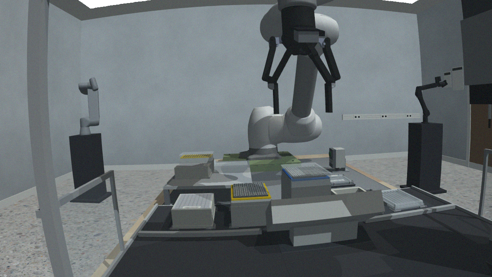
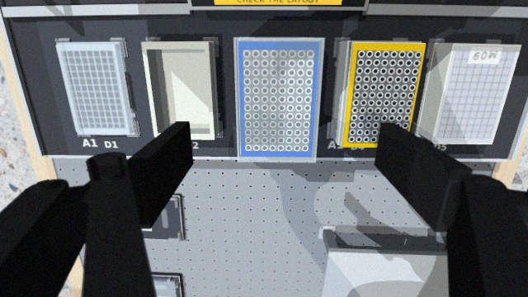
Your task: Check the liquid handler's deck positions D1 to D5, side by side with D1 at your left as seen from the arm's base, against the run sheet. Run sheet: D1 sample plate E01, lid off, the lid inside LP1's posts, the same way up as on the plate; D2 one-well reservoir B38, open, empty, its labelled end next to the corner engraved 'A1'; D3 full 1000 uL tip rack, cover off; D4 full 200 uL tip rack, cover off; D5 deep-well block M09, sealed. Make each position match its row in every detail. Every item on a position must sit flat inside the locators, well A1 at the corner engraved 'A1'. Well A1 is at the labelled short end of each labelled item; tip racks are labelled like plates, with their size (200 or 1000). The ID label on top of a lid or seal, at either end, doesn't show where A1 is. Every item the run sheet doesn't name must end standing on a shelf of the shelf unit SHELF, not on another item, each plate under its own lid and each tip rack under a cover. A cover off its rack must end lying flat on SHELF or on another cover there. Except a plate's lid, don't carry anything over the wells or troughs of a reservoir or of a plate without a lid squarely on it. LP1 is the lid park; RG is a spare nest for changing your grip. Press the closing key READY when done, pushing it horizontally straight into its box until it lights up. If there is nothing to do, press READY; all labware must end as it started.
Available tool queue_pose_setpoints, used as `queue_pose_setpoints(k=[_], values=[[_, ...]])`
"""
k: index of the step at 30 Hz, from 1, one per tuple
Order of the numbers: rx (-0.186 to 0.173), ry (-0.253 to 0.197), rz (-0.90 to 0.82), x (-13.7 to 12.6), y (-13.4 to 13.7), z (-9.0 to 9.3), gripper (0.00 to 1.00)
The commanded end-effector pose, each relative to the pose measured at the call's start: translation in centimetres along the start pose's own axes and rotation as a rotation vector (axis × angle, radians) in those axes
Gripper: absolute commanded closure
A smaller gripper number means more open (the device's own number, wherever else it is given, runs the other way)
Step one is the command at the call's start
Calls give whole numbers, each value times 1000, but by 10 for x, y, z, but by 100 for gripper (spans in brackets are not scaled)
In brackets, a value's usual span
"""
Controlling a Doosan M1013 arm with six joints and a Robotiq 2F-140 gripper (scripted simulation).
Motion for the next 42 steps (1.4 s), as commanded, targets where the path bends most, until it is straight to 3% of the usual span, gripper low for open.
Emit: queue_pose_setpoints(k=[1,42], values=[[0,2,0,0,0,3,21],[0,2,0,0,0,64,21]])
Point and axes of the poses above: the point where the finger pads meet when closed, its own z axis out along the fingers, its own y axis across the jaws, x = y × z, the point moved 5 cm from there along -z, back along the fingers, and after that the axes turned 2 degrees about -z, right-handed, at the moved point
